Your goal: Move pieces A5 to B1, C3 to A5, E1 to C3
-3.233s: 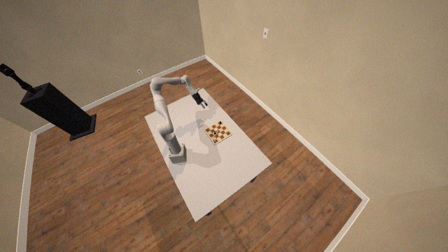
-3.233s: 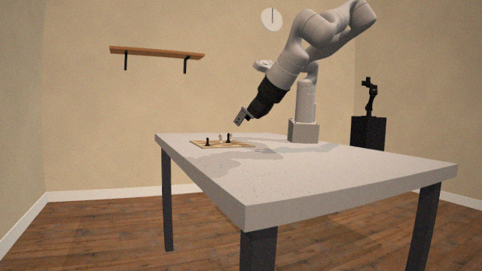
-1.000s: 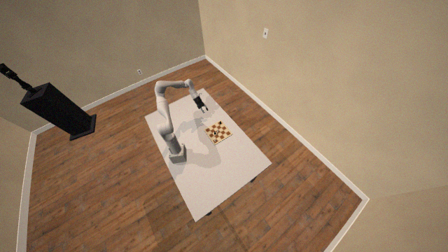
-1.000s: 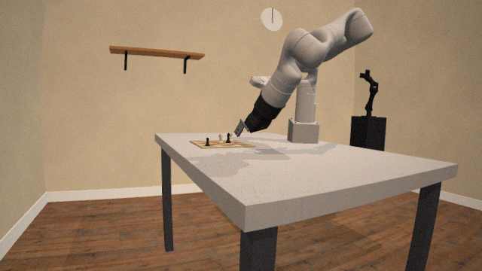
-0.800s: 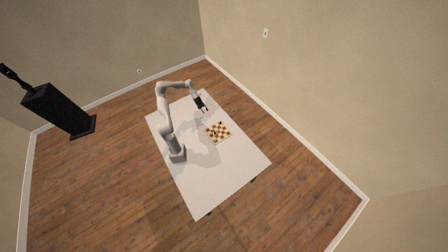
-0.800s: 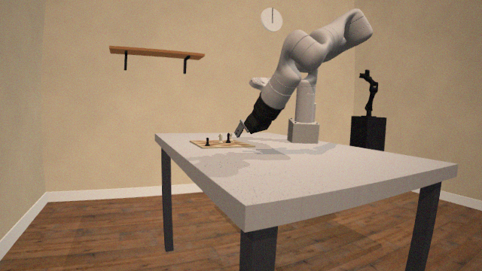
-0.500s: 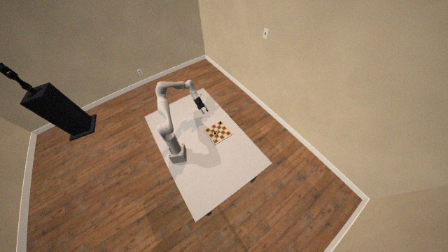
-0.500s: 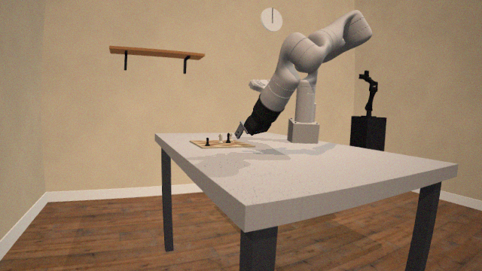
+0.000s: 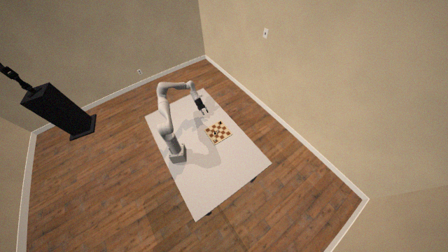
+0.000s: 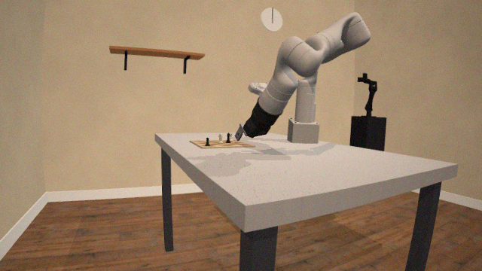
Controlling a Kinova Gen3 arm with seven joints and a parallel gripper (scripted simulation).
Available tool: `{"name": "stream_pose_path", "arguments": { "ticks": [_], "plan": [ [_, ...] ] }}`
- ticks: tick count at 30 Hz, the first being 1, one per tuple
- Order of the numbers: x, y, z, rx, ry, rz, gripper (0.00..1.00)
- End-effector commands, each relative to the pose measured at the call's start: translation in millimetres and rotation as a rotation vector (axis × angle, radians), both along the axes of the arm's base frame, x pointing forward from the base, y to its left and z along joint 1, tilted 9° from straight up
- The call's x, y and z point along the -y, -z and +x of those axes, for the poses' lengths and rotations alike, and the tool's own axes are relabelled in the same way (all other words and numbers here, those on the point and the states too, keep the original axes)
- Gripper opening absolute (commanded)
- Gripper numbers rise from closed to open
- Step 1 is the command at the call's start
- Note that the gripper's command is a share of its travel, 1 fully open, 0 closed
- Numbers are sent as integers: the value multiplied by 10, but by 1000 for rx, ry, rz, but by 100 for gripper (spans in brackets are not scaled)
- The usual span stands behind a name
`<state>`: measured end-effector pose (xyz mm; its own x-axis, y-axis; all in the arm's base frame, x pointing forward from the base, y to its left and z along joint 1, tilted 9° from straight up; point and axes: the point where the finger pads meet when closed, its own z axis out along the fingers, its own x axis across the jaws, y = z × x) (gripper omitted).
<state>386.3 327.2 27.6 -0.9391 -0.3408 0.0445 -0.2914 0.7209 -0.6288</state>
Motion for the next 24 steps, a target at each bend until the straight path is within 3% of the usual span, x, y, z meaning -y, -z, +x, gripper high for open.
{"name": "stream_pose_path", "arguments": {
  "ticks": [1, 24],
  "plan": [
    [13, 4, 11, 1, 3, -2, 100],
    [82, 123, -22, 23, 81, -2, 100]
  ]
}}
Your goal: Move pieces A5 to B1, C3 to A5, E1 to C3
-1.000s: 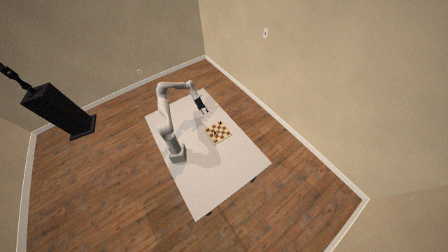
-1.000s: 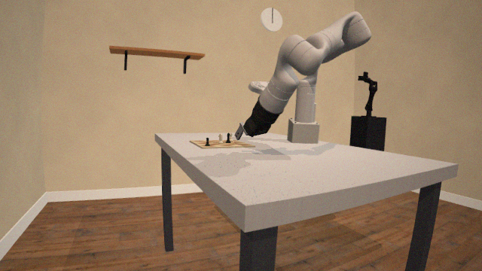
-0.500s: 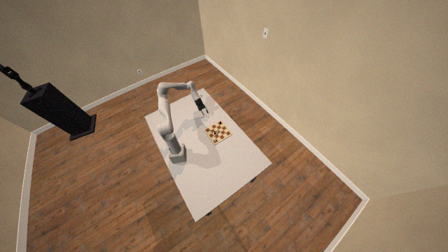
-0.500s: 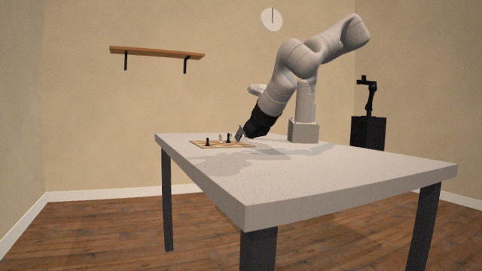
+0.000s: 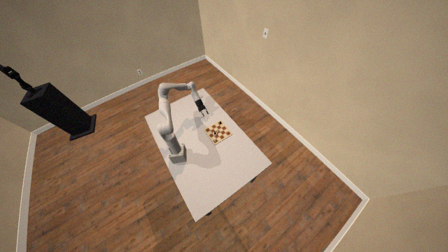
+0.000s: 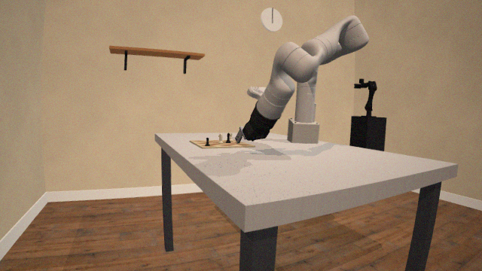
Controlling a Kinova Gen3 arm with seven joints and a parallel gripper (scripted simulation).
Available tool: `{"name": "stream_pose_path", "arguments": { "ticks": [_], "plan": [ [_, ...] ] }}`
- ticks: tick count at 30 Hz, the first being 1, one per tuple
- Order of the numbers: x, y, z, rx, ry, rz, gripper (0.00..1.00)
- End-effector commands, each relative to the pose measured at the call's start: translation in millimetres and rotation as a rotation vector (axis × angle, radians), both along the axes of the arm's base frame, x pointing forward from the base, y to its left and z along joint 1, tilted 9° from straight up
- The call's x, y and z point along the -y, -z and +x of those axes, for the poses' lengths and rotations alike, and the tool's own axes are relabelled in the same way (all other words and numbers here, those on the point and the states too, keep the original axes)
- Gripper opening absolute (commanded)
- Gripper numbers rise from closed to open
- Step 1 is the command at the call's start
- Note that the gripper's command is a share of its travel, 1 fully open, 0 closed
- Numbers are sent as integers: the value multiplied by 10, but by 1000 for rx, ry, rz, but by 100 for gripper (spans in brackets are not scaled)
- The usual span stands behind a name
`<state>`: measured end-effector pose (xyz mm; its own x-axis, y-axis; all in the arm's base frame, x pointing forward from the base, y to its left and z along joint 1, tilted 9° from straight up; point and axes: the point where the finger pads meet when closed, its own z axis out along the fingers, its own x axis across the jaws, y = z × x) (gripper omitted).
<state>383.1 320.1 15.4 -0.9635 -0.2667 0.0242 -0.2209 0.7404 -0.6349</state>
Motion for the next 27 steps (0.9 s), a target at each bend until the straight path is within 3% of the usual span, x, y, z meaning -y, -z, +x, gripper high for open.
{"name": "stream_pose_path", "arguments": {
  "ticks": [1, 27],
  "plan": [
    [11, 1, 10, 1, 3, -1, 100],
    [65, 95, -16, 18, 64, -1, 100]
  ]
}}
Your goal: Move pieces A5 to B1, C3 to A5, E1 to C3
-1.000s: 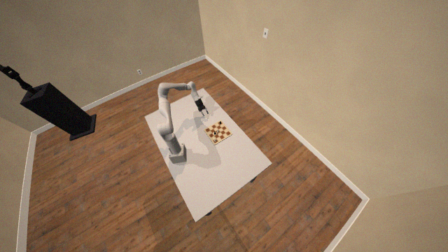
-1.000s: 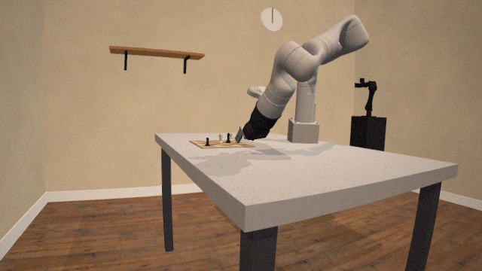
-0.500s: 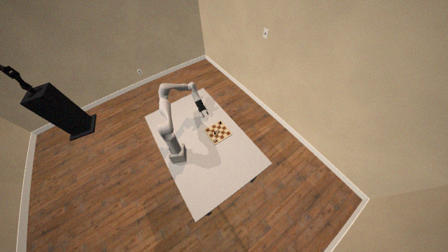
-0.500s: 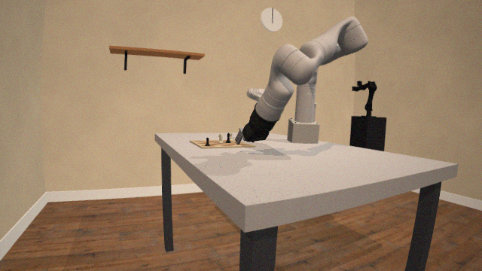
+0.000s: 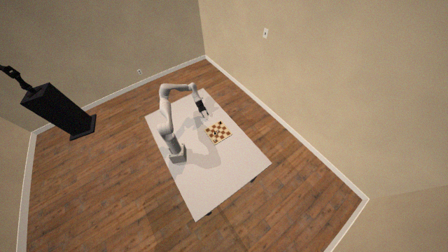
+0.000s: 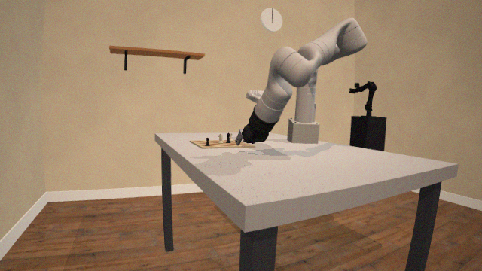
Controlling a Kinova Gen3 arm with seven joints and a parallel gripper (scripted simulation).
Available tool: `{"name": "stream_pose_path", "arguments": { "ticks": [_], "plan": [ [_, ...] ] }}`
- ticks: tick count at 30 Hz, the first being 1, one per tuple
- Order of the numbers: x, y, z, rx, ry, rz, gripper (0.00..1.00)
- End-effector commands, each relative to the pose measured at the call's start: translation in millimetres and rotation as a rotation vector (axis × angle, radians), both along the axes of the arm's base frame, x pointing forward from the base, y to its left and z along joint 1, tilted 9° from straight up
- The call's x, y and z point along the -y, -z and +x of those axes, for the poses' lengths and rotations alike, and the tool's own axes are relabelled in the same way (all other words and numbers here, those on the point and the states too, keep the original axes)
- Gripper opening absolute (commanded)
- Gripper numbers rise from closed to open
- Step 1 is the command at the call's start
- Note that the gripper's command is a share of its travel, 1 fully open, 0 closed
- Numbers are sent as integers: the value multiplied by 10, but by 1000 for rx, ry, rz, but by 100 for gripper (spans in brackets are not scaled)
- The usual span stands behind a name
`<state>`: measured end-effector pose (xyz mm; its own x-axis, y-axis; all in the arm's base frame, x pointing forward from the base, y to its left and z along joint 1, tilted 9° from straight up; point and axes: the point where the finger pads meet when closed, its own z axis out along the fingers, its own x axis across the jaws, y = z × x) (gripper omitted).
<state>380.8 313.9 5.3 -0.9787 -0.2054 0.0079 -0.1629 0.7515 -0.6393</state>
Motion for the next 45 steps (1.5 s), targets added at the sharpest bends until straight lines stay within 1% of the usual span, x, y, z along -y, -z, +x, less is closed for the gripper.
{"name": "stream_pose_path", "arguments": {
  "ticks": [1, 45],
  "plan": [
    [9, 5, 4, 3, 8, 0, 100],
    [39, 56, -11, 12, 41, -1, 100]
  ]
}}
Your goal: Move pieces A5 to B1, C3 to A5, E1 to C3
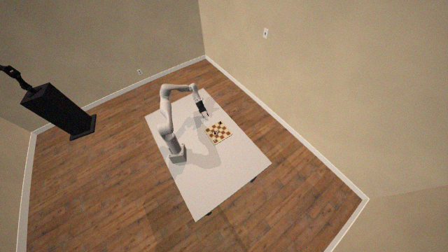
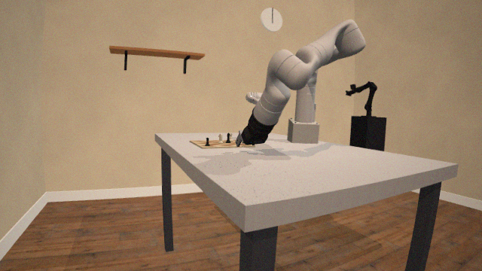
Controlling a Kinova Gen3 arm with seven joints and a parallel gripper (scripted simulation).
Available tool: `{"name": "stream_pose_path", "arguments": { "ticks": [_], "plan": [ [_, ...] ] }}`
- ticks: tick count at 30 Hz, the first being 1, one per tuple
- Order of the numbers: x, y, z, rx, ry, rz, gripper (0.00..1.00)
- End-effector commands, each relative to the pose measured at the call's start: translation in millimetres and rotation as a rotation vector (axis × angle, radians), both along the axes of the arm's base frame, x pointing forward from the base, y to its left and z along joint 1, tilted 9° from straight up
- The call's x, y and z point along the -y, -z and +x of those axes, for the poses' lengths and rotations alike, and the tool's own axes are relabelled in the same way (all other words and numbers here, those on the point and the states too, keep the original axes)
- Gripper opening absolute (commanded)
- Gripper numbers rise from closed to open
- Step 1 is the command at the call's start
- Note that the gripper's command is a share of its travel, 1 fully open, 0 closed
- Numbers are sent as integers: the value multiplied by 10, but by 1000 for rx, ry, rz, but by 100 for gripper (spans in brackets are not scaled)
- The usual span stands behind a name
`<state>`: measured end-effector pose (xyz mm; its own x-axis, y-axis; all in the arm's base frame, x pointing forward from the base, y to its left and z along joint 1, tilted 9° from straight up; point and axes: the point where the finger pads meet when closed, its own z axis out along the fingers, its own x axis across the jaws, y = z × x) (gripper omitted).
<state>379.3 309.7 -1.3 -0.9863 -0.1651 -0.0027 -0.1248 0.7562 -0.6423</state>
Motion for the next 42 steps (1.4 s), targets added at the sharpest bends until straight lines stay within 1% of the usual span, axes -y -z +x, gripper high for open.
{"name": "stream_pose_path", "arguments": {
  "ticks": [1, 37, 40, 42],
  "plan": [
    [-3, -10, 4, 1, 0, 1, 100],
    [-3, -11, 4, 1, 0, 1, 100],
    [0, -35, 3, 1, 1, 3, 100],
    [8, -89, 2, 1, 1, 5, 100]
  ]
}}
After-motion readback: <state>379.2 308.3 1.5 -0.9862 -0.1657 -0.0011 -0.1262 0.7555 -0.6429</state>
